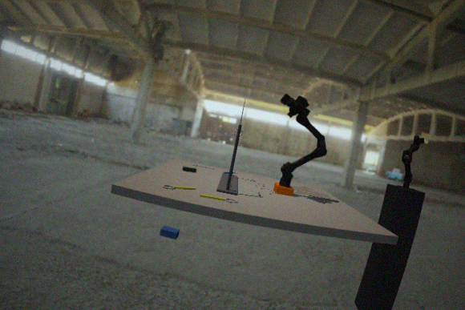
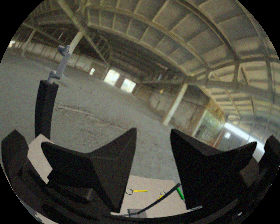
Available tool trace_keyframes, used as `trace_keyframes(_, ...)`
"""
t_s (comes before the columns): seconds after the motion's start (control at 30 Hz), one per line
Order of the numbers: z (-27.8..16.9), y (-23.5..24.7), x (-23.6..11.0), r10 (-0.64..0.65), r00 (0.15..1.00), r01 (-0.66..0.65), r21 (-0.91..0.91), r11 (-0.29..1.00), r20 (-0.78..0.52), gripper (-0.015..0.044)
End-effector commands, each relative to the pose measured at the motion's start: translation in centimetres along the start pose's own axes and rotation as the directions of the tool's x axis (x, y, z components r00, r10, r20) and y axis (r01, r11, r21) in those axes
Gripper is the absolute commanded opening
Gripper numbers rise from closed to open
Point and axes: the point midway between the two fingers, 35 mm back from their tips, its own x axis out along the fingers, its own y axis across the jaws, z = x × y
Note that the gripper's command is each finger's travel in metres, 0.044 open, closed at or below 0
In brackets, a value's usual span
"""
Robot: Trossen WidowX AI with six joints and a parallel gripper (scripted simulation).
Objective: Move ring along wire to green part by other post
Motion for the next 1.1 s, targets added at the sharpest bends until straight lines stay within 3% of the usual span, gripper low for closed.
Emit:
trace_keyframes(0.0,-3.1,-3.8,-0.3,-0.083,0.996,0.084,0.016,0.996,-0.039,0.016)
trace_keyframes(0.27,-10.2,-11.4,-3.8,-0.28,0.952,0.283,0.004,0.959,-0.126,0.016)
trace_keyframes(0.57,-19.7,-17.8,-13.3,-0.531,0.814,0.538,-0.037,0.842,-0.235,0.016)
trace_keyframes(0.83,-26.4,-18.7,-22.7,-0.697,0.649,0.71,-0.085,0.699,-0.307,0.016)
trace_keyframes(1.07,-32.7,-16.1,-29.8,-0.786,0.503,0.821,-0.086,0.565,-0.361,0.016)
